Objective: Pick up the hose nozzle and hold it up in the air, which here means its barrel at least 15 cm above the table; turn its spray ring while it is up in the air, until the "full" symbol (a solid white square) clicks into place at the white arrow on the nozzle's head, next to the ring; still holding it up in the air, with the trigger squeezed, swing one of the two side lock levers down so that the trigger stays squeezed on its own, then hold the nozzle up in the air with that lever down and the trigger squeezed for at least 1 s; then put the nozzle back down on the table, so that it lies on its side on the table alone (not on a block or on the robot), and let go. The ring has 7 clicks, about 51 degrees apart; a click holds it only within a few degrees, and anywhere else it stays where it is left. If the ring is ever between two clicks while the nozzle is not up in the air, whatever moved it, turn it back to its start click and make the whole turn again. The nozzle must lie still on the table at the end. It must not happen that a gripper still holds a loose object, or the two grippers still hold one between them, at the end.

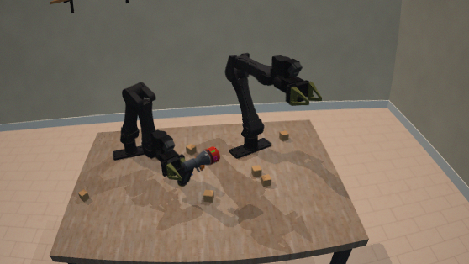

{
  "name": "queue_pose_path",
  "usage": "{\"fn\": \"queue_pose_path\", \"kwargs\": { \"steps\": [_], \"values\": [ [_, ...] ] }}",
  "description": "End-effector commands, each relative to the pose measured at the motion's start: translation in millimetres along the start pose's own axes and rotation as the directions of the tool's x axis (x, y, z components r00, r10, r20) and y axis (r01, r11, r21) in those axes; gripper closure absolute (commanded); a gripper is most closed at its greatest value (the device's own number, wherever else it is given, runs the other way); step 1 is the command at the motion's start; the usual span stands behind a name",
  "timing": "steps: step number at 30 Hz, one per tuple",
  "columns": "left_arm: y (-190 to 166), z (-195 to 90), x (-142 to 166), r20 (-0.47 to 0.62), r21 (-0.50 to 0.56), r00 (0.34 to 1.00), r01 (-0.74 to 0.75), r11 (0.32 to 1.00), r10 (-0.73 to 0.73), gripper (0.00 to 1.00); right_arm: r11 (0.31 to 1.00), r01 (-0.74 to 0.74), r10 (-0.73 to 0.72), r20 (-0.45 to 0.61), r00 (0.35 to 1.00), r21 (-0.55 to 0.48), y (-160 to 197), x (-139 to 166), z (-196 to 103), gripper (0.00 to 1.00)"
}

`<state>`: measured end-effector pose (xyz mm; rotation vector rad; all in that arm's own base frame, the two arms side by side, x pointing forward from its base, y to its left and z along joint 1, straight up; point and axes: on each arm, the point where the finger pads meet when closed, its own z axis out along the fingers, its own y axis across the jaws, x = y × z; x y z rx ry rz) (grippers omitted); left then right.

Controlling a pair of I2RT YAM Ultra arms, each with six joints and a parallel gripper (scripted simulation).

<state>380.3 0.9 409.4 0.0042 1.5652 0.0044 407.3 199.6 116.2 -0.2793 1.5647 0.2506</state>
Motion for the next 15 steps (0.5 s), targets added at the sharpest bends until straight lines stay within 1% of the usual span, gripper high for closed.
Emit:
{"fn": "queue_pose_path", "kwargs": {
  "steps": [1, 15],
  "values": [
    [-0.7, -8.9, -20.6, 0.04, 0.005, 0.999, -0.003, 1.0, 0.003, 0.37, 0.999, -0.045, 0.046, 0.171, 0.984, -0.008, 4.5, -55.3, 5.0, 0.64],
    [-0.7, -8.9, -20.6, 0.04, 0.005, 0.999, -0.003, 1.0, 0.003, 0.37, 0.999, -0.044, 0.043, 0.167, 0.985, -0.002, 0.9, -53.5, 5.9, 0.64]
  ]
}}
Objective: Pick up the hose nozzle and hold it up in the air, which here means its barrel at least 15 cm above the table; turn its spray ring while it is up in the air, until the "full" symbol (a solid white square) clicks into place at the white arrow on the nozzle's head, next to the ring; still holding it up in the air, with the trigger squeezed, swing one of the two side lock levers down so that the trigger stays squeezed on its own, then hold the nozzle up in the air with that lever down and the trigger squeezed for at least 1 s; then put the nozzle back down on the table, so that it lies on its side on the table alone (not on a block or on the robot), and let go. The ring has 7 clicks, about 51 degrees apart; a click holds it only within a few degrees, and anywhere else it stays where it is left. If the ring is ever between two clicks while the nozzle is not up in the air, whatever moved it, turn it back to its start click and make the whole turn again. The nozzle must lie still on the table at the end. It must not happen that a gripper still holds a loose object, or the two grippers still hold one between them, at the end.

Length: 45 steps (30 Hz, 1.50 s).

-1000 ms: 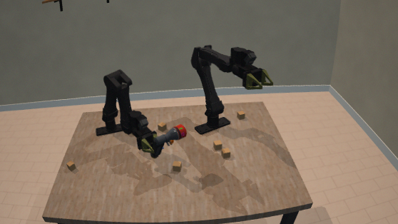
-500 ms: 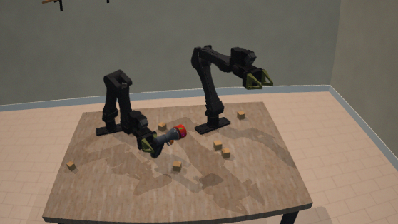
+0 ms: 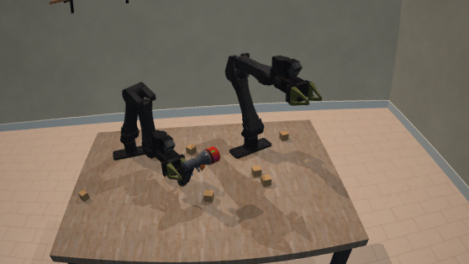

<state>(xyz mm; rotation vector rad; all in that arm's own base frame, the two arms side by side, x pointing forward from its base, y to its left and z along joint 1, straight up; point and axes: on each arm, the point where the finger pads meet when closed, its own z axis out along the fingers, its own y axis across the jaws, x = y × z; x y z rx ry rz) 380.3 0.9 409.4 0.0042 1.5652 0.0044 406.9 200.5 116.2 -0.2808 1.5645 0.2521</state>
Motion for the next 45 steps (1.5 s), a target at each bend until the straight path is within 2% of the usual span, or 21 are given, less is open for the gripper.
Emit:
{"fn": "queue_pose_path", "kwargs": {
  "steps": [1, 13, 14, 17, 27, 28, 32, 45],
  "values": [
    [-0.7, -8.9, -20.6, 0.04, 0.005, 0.999, -0.003, 1.0, 0.003, 0.37, 0.999, -0.043, 0.042, 0.167, 0.985, 0.001, -0.6, -53.2, 6.2, 0.64],
    [-0.7, -8.9, -20.6, 0.04, 0.005, 0.999, -0.003, 1.0, 0.003, 0.37, 0.999, -0.042, 0.041, 0.165, 0.985, 0.005, -2.5, -52.2, 6.7, 0.64],
    [-0.7, -8.9, -20.6, 0.04, 0.005, 0.999, -0.003, 1.0, 0.003, 0.37, 0.999, -0.036, 0.036, 0.135, 0.99, 0.002, -0.8, -39.9, 5.3, 0.64],
    [-0.7, -8.9, -20.6, 0.04, 0.005, 0.999, -0.003, 1.0, 0.003, 0.37, 0.999, -0.04, 0.039, 0.156, 0.987, 0.006, -3.1, -48.2, 7.3, 0.64],
    [-0.7, -8.9, -20.6, 0.04, 0.005, 0.999, -0.003, 1.0, 0.003, 0.37, 0.999, -0.032, 0.031, 0.116, 0.993, 0.002, -0.5, -30.1, 8.9, 0.64],
    [-0.7, -8.9, -20.6, 0.04, 0.005, 0.999, -0.003, 1.0, 0.003, 0.37, 0.999, -0.035, 0.035, 0.135, 0.99, 0.002, -0.7, -38.8, 8.1, 0.64],
    [-0.7, -8.9, -20.6, 0.04, 0.005, 0.999, -0.003, 1.0, 0.003, 0.37, 0.999, -0.036, 0.035, 0.138, 0.99, 0.001, -0.5, -40.3, 8.0, 0.64],
    [-0.7, -8.9, -20.6, 0.04, 0.005, 0.999, -0.003, 1.0, 0.003, 0.37, 0.999, -0.032, 0.032, 0.125, 0.992, -0.002, 0.9, -34.1, 8.6, 0.64]
  ]
}}
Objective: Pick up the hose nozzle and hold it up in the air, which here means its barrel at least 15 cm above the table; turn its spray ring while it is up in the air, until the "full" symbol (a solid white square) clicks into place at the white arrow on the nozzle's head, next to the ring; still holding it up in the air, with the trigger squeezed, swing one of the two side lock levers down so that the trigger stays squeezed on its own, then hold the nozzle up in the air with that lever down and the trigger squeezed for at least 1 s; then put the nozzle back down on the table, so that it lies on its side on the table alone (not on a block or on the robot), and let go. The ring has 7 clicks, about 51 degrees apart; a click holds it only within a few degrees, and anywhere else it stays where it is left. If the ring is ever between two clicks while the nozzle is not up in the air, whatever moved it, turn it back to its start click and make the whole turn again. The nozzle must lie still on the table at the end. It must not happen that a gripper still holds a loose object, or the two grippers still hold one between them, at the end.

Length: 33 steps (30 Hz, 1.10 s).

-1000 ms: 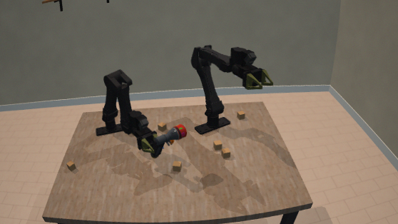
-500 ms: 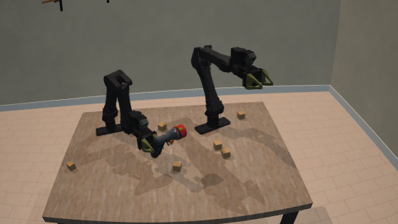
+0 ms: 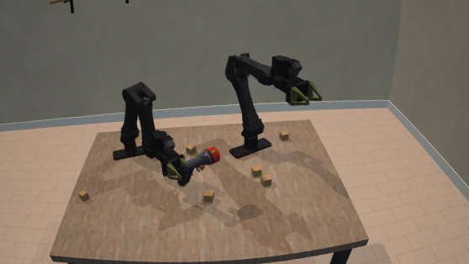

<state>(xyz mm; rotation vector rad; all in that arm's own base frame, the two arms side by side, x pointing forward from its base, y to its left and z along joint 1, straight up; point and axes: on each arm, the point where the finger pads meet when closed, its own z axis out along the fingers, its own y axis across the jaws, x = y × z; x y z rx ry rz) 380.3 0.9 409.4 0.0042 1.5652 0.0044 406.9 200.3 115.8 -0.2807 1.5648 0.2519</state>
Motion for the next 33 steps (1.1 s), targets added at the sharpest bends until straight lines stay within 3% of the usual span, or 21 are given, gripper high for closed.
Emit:
{"fn": "queue_pose_path", "kwargs": {
  "steps": [1, 26, 27, 33],
  "values": [
    [-0.7, -8.9, -20.6, 0.04, 0.005, 0.999, -0.003, 1.0, 0.003, 0.37, 0.999, -0.032, 0.033, 0.125, 0.992, -0.002, 1.0, -34.5, 8.5, 0.64],
    [-0.7, -8.9, -20.6, 0.04, 0.005, 0.999, -0.003, 1.0, 0.003, 0.37, 0.999, -0.036, 0.036, 0.149, 0.988, -0.007, 2.4, -45.0, 7.6, 0.64],
    [-0.7, -8.9, -20.6, 0.04, 0.005, 0.999, -0.003, 1.0, 0.003, 0.13, 0.999, -0.036, 0.036, 0.149, 0.988, -0.007, 2.4, -45.0, 7.6, 0.64],
    [-0.7, -8.9, -20.6, 0.04, 0.005, 0.999, -0.003, 1.0, 0.003, 0.13, 0.999, -0.036, 0.036, 0.149, 0.988, -0.007, 2.4, -45.0, 7.6, 0.64]
  ]
}}
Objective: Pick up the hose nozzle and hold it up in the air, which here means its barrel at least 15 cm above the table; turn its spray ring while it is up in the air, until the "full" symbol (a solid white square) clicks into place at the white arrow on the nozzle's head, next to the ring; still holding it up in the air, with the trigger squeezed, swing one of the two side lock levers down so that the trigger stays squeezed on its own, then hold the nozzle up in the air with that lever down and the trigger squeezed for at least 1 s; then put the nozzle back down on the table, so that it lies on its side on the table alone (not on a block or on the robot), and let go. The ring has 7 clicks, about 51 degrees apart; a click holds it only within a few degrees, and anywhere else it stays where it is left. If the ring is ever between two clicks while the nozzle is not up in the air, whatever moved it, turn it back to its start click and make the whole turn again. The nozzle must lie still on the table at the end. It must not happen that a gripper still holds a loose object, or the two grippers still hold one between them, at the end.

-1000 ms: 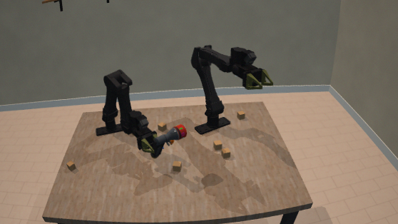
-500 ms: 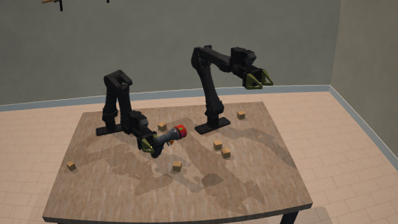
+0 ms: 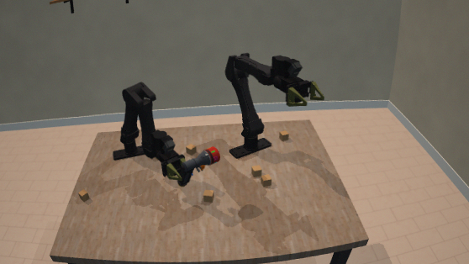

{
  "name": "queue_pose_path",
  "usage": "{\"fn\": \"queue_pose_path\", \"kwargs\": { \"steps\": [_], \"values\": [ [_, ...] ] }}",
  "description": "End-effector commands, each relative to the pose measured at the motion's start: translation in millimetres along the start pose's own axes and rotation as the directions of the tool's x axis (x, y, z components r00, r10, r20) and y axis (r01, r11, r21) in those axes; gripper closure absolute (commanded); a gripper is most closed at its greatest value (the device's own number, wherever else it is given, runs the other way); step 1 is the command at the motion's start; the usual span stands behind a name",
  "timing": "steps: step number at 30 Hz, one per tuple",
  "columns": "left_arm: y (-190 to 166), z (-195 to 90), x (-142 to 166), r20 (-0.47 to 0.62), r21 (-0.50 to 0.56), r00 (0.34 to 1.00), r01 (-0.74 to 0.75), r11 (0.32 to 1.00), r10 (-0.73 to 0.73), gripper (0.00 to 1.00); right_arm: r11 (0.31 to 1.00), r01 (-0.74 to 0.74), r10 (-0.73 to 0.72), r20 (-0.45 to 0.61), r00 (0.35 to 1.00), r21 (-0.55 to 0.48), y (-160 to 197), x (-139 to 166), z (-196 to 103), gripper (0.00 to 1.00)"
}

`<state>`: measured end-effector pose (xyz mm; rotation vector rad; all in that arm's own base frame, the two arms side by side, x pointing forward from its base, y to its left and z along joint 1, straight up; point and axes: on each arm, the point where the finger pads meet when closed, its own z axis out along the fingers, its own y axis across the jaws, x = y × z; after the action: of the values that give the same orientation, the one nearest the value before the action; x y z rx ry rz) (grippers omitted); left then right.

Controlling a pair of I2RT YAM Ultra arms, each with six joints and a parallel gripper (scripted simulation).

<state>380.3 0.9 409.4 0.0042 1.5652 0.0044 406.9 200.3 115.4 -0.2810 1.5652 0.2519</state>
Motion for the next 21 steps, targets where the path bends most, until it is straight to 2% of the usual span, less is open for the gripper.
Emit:
{"fn": "queue_pose_path", "kwargs": {
  "steps": [1, 10, 11, 12, 18, 21],
  "values": [
    [-0.7, -8.9, -20.6, 0.04, 0.005, 0.999, -0.003, 1.0, 0.003, 0.13, 0.999, -0.036, 0.036, 0.149, 0.988, -0.007, 2.3, -45.4, 7.5, 0.64],
    [-0.7, -8.9, -20.6, 0.04, 0.005, 0.999, -0.003, 1.0, 0.003, 0.13, 0.999, -0.036, 0.036, 0.149, 0.988, -0.007, 2.4, -45.4, 7.5, 0.64],
    [-11.7, 8.2, 25.2, -0.065, 0.044, 0.998, 0.012, 0.999, -0.009, 0.13, 0.999, -0.036, 0.036, 0.149, 0.988, -0.007, 2.4, -45.4, 7.5, 0.64],
    [-15.0, 7.8, 12.5, -0.015, 0.062, 1.0, 0.018, 0.998, -0.017, 0.13, 0.999, -0.036, 0.036, 0.149, 0.988, -0.007, 2.4, -45.4, 7.5, 0.64],
    [-52.5, 7.7, 18.1, 0.028, 0.238, 0.996, 0.078, 0.968, -0.087, 0.13, 0.999, -0.036, 0.036, 0.149, 0.988, -0.007, 2.4, -45.4, 7.5, 0.64],
    [-57.5, 6.0, 15.6, 0.04, 0.264, 0.994, 0.084, 0.961, -0.098, 0.13, 0.999, -0.036, 0.036, 0.149, 0.988, -0.007, 2.4, -45.4, 7.5, 0.64]
  ]
}}
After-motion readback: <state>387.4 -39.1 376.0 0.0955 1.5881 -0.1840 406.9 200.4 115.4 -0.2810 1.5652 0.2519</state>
